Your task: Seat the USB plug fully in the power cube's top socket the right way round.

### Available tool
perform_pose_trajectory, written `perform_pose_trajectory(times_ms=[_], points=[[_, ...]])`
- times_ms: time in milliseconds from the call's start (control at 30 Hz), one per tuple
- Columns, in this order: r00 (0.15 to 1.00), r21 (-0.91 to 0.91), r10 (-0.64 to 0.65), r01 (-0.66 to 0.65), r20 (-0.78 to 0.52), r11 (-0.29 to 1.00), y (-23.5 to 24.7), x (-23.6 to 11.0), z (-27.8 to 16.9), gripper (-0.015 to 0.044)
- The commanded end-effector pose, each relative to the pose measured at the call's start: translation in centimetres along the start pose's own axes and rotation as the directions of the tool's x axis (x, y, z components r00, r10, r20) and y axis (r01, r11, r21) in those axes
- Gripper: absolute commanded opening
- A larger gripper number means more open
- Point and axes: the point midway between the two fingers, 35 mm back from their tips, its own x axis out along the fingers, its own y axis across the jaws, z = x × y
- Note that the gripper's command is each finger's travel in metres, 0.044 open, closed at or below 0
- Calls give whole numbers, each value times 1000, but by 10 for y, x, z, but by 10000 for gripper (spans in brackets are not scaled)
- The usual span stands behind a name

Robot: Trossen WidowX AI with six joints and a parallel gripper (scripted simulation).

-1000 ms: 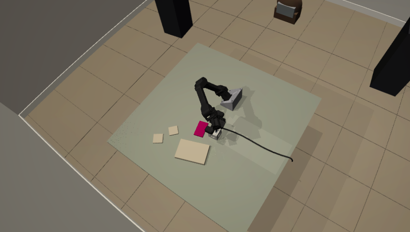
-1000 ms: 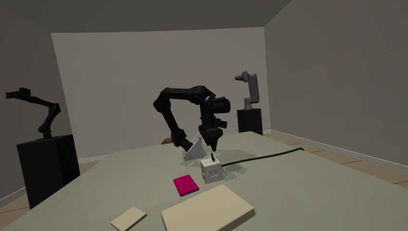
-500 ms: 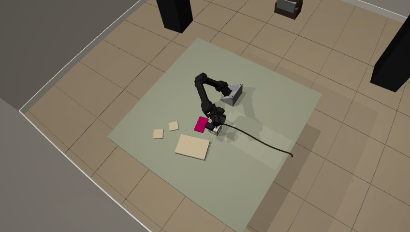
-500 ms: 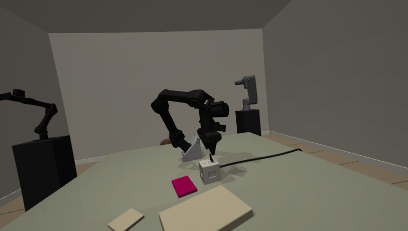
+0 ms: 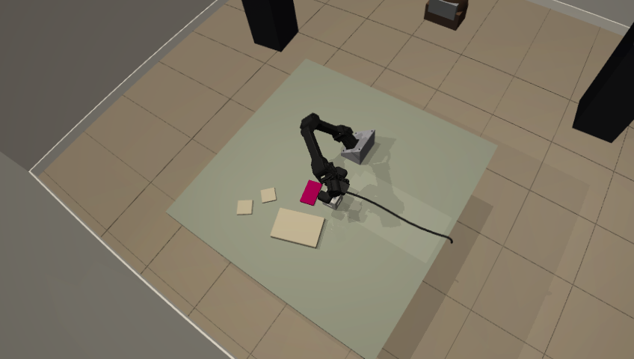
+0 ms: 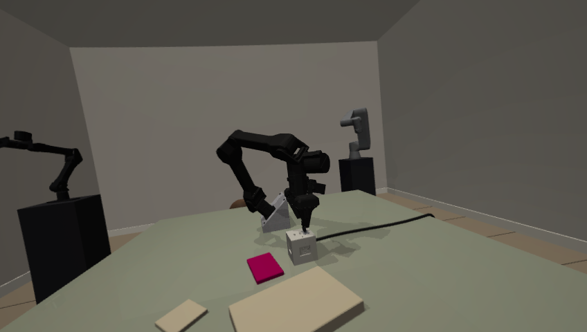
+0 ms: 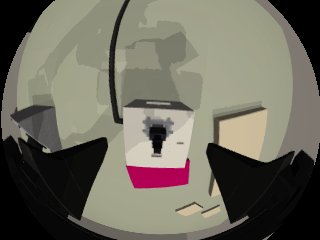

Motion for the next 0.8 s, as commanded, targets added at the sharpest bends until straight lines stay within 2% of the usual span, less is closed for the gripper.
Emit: perform_pose_trajectory(times_ms=[0, 33, 600, 767], points=[[1000, -4, 2, -2, -4, 1000, 0, 3, -1, 440], [1000, -4, 2, -2, -4, 1000, 0, 3, -1, 440], [1000, 0, 1, -1, 0, 1000, 0, 1, 0, 0], [1000, 0, 1, -1, 0, 1000, 0, 1, 0, 0]])
